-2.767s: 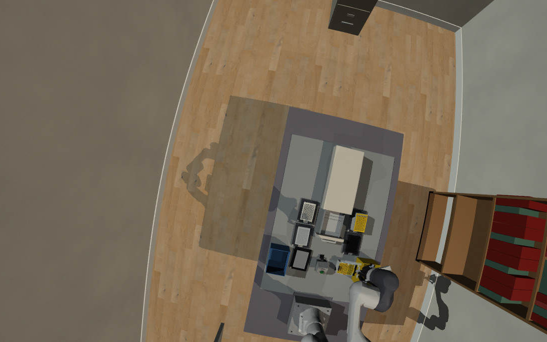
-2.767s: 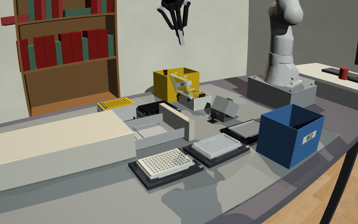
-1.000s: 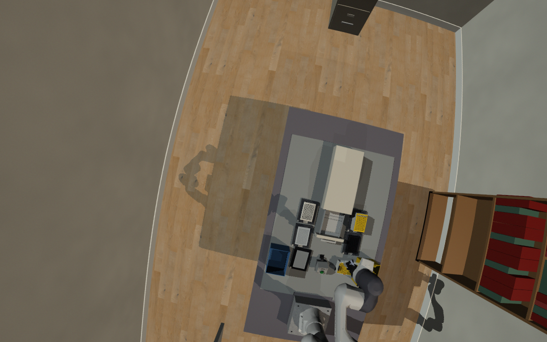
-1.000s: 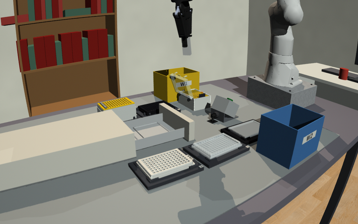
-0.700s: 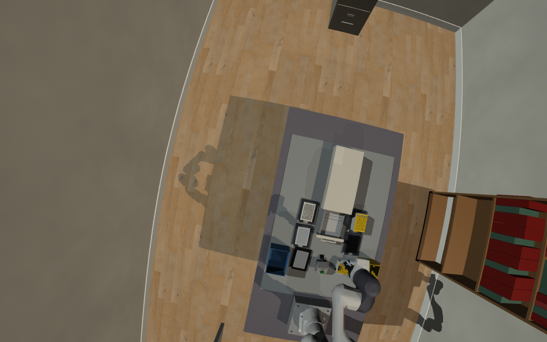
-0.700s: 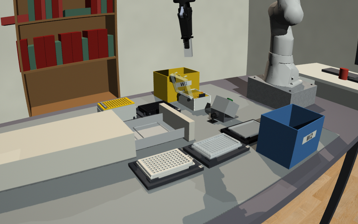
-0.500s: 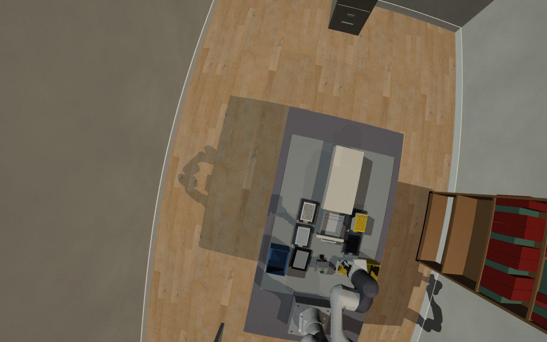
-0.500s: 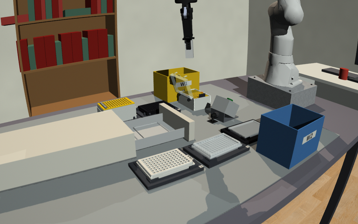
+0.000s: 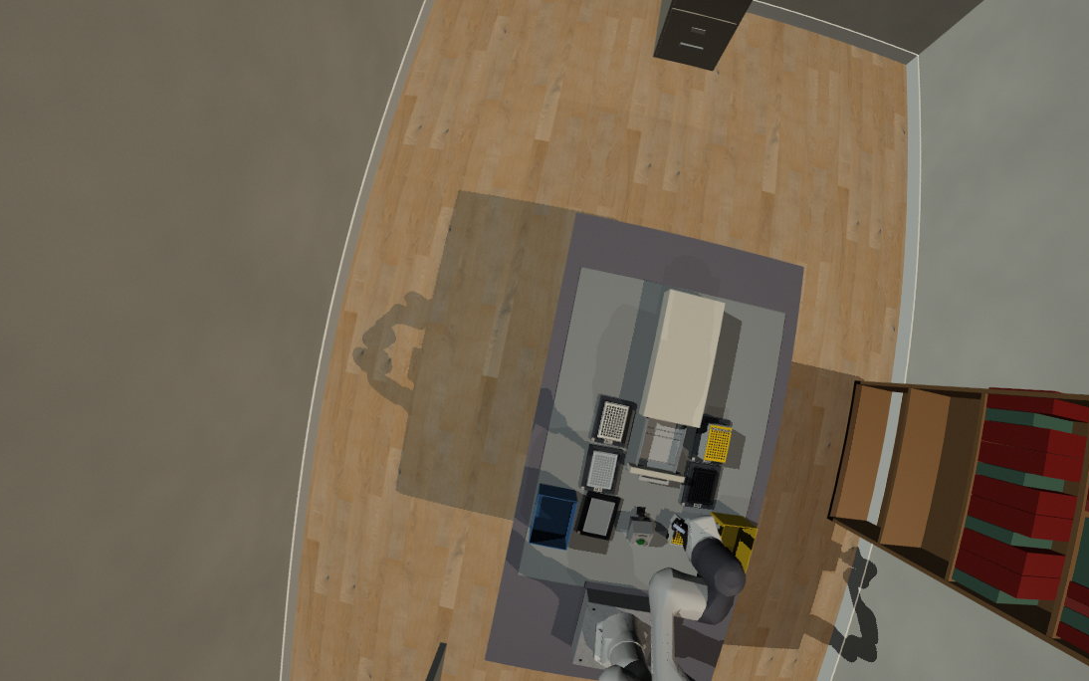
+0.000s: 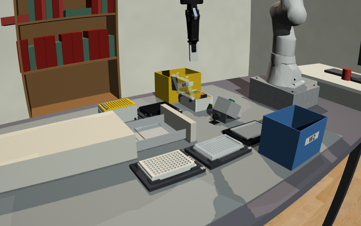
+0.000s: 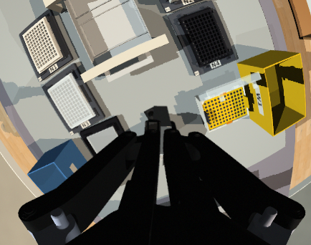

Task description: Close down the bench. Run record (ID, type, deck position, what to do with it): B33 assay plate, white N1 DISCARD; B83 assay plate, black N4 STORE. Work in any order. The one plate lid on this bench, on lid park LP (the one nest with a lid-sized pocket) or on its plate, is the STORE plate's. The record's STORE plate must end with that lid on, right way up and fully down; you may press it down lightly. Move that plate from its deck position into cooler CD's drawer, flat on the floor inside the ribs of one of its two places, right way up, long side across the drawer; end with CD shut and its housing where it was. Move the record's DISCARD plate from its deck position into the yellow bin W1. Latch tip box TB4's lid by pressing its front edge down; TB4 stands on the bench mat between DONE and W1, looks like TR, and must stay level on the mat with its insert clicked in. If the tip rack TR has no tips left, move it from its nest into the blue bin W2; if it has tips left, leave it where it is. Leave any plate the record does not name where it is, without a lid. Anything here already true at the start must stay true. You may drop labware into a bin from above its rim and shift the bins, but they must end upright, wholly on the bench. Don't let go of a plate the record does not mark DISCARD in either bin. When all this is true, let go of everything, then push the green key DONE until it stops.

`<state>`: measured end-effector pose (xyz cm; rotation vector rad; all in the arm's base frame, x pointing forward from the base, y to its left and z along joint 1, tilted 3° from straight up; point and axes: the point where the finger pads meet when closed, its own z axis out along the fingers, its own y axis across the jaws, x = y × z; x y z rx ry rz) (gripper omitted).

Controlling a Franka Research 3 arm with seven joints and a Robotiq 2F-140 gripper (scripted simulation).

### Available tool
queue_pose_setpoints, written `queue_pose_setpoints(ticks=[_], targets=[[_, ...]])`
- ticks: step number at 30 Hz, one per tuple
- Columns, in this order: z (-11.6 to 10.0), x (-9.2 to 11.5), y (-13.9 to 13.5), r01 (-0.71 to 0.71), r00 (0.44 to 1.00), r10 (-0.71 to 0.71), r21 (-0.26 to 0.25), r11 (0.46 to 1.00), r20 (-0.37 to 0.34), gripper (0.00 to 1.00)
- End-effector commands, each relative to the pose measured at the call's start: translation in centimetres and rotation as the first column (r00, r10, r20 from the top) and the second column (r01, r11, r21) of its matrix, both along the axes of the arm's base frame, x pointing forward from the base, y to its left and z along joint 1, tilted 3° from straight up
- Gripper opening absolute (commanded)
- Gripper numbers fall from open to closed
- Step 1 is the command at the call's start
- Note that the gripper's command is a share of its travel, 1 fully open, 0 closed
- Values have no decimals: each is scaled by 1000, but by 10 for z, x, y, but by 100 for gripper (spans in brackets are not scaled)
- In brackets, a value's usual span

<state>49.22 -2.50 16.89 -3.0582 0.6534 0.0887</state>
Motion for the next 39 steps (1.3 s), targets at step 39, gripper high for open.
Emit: queue_pose_setpoints(ticks=[39], targets=[[-3,6,26,-425,902,422,16,905,86,0]])
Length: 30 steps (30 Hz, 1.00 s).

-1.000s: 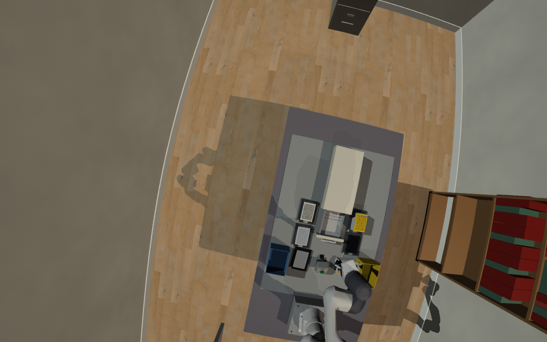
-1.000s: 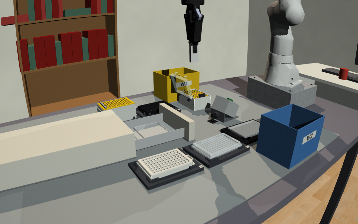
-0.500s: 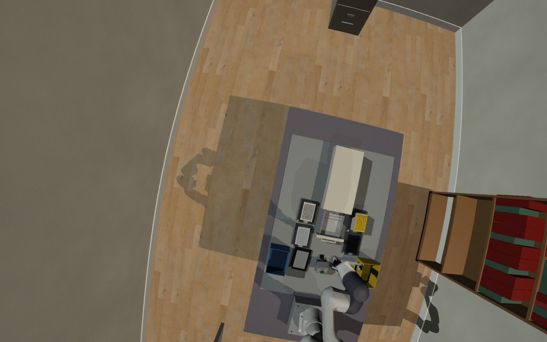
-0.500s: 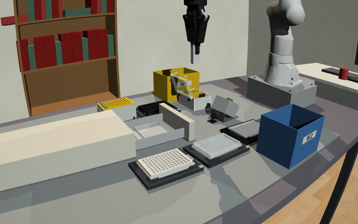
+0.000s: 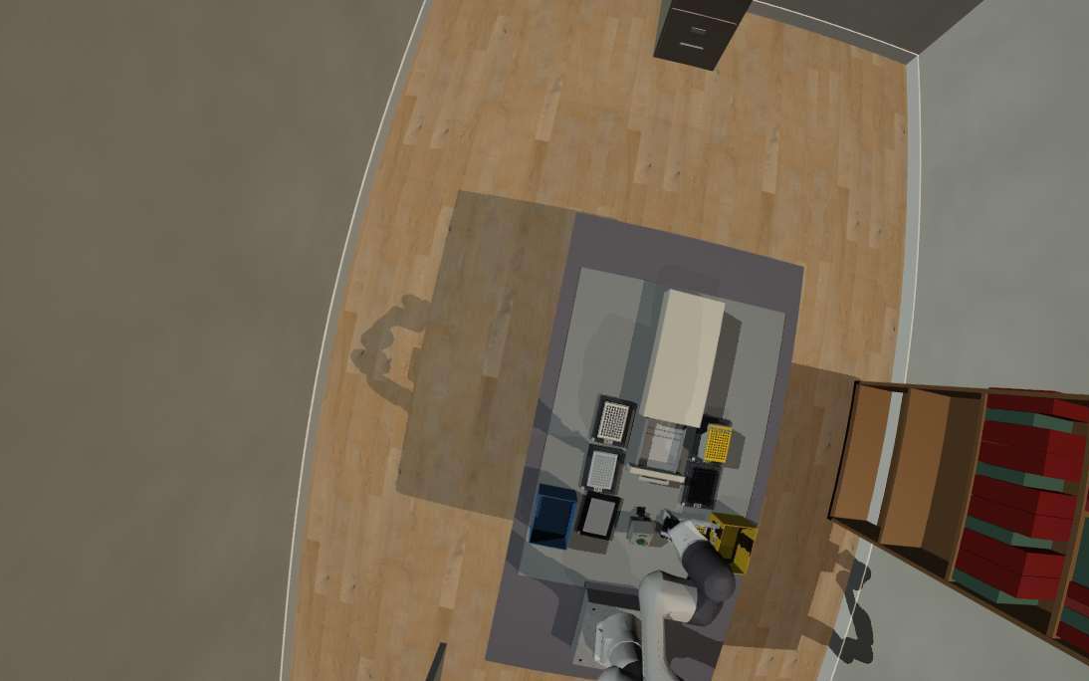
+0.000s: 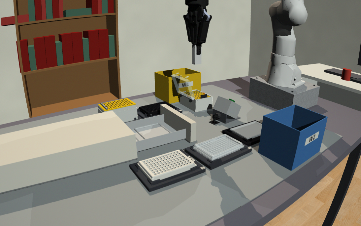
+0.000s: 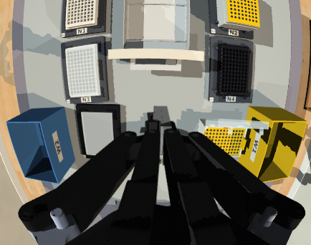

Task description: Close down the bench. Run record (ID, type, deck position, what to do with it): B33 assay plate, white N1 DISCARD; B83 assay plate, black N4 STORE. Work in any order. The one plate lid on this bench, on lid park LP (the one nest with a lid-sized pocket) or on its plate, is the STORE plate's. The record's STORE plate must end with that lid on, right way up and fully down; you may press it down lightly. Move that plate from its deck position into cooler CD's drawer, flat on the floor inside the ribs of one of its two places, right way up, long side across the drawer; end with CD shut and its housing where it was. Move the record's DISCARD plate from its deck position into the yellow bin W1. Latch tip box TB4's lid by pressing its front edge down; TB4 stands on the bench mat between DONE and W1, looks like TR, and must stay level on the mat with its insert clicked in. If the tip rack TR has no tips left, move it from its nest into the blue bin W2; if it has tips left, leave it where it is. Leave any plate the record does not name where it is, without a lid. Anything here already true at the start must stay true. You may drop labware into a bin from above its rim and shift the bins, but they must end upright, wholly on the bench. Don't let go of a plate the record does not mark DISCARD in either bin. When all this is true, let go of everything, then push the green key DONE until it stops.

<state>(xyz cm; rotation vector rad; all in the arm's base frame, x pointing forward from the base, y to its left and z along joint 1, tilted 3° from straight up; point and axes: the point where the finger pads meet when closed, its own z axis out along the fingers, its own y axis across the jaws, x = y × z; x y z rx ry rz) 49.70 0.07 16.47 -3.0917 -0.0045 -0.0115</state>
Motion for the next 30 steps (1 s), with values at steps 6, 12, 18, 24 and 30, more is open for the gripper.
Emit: queue_pose_setpoints(ticks=[6,12,18,24,30], targets=[[-6,1,-23,27,1000,-27,1,1000,4,0],[-10,1,-38,27,1000,-27,1,1000,4,0],[-16,0,-61,27,1000,-27,1,1000,4,0],[-23,0,-84,27,1000,-27,1,1000,4,0],[-27,0,-100,27,1000,-27,1,1000,4,0]])
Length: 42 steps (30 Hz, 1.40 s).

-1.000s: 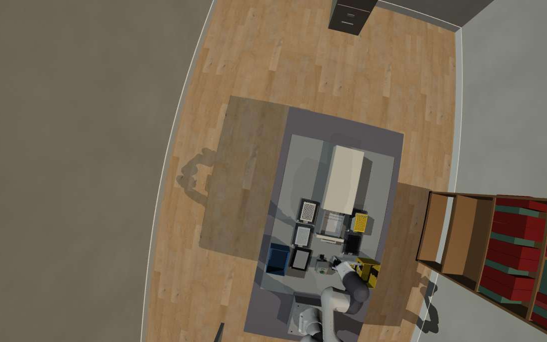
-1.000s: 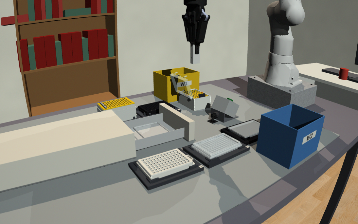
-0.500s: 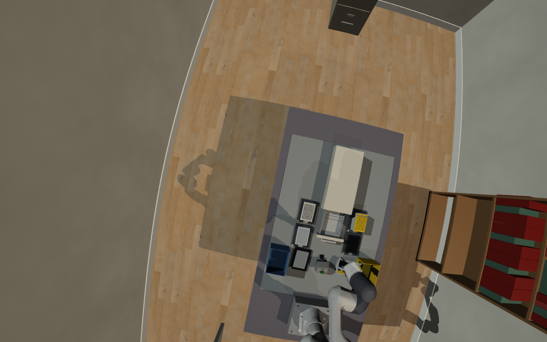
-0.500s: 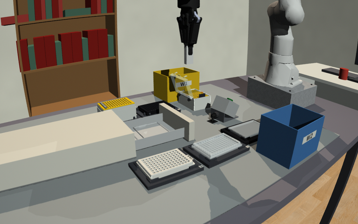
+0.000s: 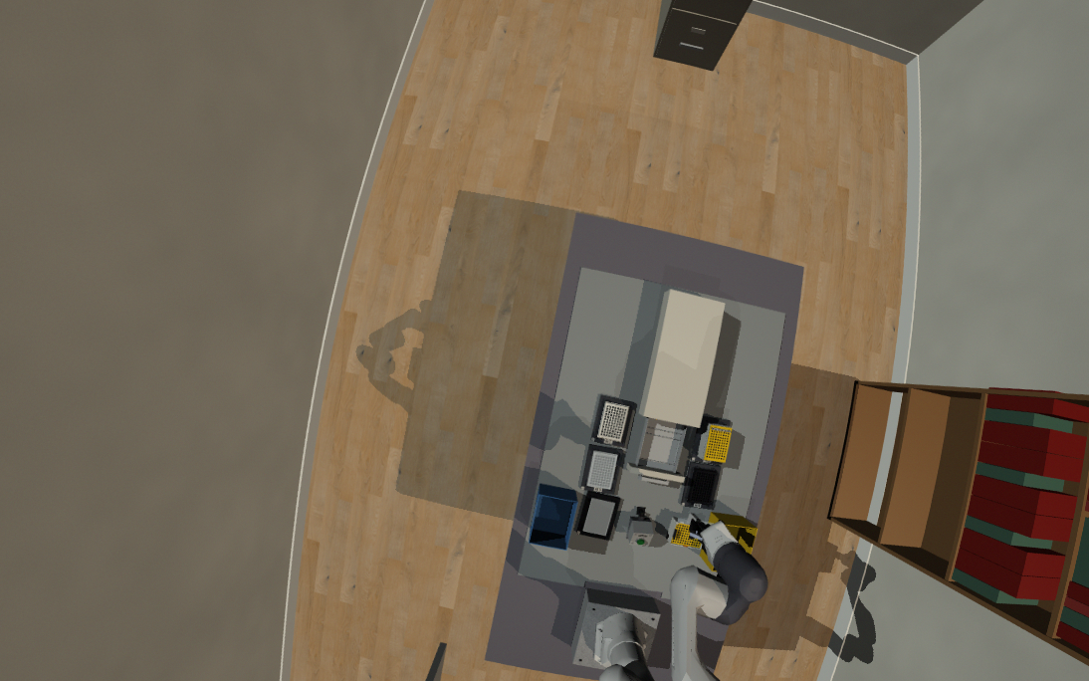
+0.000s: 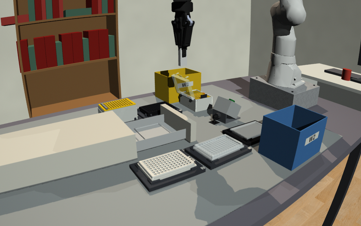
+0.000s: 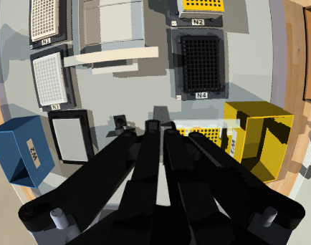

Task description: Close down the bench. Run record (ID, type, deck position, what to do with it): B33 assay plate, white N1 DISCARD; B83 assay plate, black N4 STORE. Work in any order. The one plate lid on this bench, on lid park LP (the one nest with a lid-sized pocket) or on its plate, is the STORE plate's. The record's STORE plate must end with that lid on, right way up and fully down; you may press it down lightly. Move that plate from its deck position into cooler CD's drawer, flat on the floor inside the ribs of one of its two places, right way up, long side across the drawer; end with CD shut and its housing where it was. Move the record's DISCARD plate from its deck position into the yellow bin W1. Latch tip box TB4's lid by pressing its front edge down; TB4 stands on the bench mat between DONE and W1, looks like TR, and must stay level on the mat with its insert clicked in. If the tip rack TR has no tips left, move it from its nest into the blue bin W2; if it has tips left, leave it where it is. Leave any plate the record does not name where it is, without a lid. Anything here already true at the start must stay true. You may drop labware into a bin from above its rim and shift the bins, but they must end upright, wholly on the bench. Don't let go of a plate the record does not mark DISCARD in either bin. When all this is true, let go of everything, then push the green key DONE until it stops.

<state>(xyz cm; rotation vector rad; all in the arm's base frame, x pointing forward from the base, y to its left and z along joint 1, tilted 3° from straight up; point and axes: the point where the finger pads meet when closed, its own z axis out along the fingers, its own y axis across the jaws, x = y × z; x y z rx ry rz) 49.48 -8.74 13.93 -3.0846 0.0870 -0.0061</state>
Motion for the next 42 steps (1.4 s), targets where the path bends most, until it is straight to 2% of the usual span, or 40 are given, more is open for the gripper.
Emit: queue_pose_setpoints(ticks=[1,20,42], targets=[[-3,2,-15,-33,999,33,-5,999,9,0],[-21,1,-81,-33,999,33,-5,999,9,0],[-22,1,-82,-33,999,33,-5,999,9,0]])
